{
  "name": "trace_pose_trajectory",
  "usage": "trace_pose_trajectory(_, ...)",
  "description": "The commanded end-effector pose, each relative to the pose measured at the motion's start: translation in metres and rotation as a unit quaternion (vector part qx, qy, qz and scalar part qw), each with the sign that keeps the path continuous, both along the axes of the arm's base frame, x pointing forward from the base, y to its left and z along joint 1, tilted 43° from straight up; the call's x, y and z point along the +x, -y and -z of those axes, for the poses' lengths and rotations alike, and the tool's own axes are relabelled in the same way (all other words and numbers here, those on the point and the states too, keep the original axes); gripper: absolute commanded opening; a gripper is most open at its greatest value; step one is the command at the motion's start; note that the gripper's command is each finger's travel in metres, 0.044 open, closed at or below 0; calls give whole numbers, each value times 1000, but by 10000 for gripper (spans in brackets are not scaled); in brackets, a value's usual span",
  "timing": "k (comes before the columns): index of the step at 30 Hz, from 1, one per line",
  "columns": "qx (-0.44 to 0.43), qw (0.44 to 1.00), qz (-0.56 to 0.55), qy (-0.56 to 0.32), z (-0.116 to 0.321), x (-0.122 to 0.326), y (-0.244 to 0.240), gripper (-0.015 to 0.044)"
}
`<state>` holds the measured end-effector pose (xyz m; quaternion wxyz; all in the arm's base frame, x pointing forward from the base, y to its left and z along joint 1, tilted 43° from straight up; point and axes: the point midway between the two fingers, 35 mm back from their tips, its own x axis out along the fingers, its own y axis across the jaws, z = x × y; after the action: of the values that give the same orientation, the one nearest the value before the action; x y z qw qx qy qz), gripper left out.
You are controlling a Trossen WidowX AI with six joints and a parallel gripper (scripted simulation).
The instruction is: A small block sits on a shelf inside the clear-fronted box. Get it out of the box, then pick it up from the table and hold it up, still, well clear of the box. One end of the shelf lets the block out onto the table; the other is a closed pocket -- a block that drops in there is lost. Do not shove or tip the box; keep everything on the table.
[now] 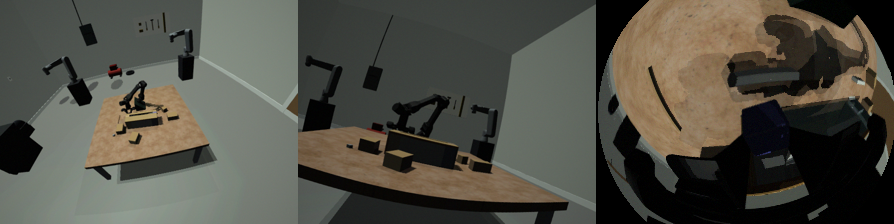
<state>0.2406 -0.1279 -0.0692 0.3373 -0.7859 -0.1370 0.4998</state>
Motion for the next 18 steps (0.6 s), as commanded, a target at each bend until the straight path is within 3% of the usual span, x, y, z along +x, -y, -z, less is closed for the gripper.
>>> trace_pose_trajectory(1,-5,1000,23,-13,-11,-1,13,0)
trace_pose_trajectory(18,-3,976,187,-111,-78,-28,64,0)
